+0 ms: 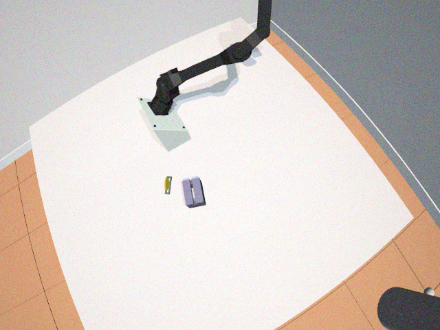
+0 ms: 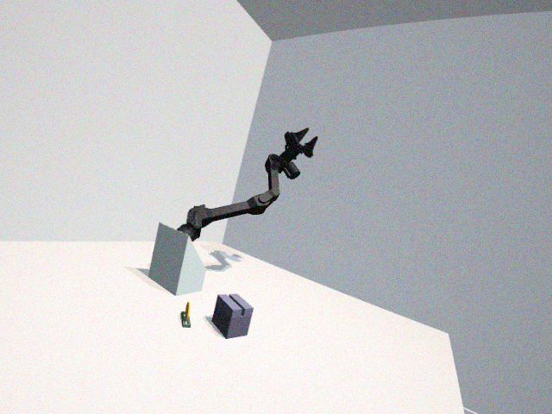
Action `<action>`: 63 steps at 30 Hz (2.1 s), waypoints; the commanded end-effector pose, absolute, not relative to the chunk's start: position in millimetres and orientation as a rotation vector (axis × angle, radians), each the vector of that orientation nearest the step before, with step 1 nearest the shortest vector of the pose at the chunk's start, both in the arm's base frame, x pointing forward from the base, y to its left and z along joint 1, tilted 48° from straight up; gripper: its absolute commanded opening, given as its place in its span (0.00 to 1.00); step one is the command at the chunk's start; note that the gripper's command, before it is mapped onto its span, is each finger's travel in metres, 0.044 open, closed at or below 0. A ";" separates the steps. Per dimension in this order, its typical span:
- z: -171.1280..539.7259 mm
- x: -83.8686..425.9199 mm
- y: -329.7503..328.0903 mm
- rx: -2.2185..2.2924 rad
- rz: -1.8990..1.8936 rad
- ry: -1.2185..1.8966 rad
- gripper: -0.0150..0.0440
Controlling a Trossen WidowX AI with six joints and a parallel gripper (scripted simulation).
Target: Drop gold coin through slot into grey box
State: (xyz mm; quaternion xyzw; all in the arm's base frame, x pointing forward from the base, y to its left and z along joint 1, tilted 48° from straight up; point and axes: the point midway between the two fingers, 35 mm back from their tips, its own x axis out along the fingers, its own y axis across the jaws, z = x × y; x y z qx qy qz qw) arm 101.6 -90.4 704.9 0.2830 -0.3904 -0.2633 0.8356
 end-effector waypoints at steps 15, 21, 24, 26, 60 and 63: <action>704.3 32.4 -133.7 0.719 -0.442 -0.941 0.53; 686.9 -16.3 -193.3 0.789 -0.455 -1.011 0.53; 674.3 -29.4 -221.4 0.828 -0.463 -1.030 0.53; 664.2 -35.9 -241.0 0.856 -0.472 -1.039 0.53; 365.9 80.6 -473.0 1.350 -0.754 -0.529 0.53; 320.3 107.0 -476.6 1.385 -0.779 -0.397 0.53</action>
